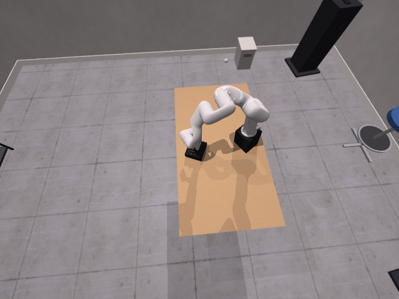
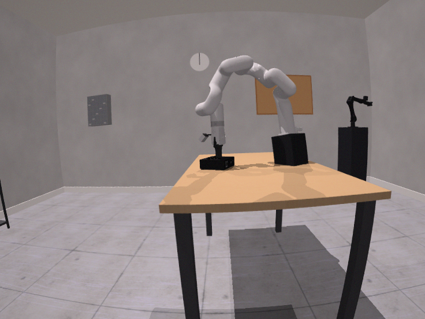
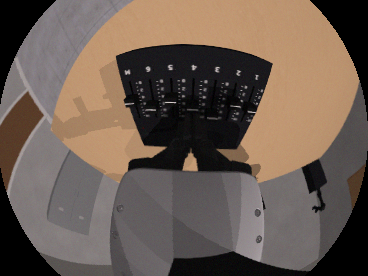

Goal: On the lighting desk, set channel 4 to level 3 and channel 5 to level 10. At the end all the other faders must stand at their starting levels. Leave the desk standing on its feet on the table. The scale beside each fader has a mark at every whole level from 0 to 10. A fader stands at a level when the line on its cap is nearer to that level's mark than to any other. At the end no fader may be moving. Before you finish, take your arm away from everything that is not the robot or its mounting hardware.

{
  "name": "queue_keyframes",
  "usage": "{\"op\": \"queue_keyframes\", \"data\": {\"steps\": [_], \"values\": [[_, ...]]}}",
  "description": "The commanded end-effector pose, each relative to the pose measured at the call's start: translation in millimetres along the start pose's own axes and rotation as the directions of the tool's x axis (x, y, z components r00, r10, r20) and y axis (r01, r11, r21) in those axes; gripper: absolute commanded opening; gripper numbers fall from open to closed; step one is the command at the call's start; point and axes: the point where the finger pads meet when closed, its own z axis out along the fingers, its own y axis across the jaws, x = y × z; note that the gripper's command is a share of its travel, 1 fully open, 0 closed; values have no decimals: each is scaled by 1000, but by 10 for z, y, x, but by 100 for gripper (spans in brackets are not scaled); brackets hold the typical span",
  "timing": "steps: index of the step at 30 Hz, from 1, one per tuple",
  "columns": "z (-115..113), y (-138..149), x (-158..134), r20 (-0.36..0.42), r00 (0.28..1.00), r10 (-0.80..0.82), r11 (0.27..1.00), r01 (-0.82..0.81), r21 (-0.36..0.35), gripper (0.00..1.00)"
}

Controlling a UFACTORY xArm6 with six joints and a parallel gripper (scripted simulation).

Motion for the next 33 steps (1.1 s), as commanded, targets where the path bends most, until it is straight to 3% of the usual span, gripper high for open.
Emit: {"op": "queue_keyframes", "data": {"steps": [1, 33], "values": [[-12, -9, 35, -3, 1000, 0, 1000, 0, 2, 0], [-12, -9, 130, -3, 1000, 0, 1000, 0, 2, 0]]}}
